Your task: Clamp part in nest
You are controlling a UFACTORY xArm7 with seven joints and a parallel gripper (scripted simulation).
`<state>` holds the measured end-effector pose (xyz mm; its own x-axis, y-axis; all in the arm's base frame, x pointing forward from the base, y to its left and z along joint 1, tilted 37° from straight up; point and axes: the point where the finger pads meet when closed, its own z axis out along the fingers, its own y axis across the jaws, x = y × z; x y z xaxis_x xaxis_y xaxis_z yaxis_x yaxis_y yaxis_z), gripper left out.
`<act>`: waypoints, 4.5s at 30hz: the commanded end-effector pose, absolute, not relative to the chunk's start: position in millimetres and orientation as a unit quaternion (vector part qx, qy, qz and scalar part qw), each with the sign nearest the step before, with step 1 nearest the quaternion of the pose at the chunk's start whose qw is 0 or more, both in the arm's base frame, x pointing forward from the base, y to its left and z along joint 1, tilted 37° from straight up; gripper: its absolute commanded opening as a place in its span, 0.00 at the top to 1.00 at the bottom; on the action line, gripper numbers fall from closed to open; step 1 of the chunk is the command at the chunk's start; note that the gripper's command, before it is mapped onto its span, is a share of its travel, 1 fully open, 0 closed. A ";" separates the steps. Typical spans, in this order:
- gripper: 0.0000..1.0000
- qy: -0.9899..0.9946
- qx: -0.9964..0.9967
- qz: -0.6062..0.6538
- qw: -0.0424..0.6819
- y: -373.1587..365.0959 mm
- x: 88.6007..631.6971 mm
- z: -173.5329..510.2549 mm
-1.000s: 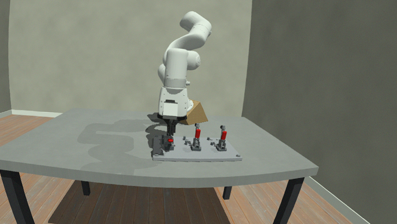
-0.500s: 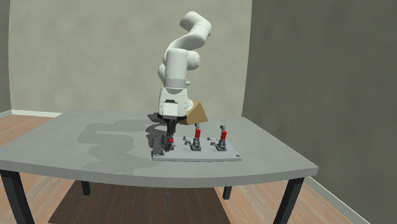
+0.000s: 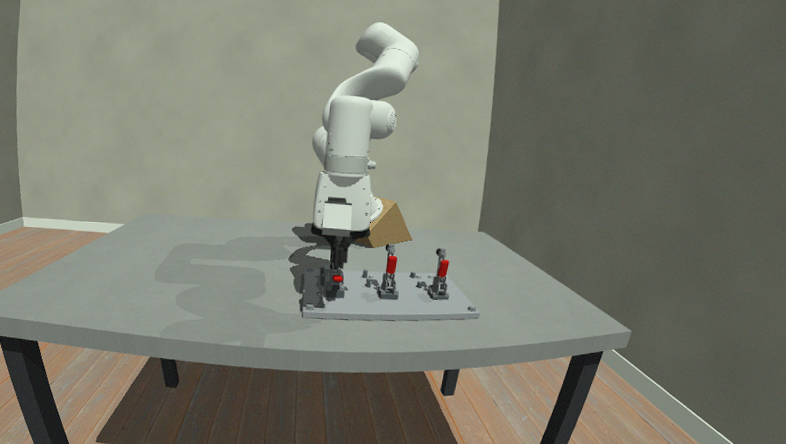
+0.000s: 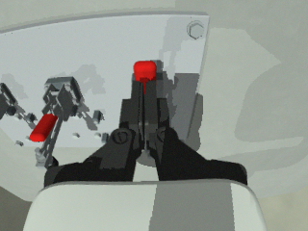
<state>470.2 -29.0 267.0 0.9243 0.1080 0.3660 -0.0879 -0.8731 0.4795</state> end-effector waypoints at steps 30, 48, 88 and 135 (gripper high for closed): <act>1.00 0.006 0.948 0.196 0.252 -29.0 471.6 267.1; 1.00 0.006 0.948 0.196 0.252 -33.1 475.8 260.4; 1.00 0.006 0.948 0.196 0.252 -35.8 478.4 255.9; 1.00 0.006 0.948 0.196 0.252 -38.1 480.1 252.1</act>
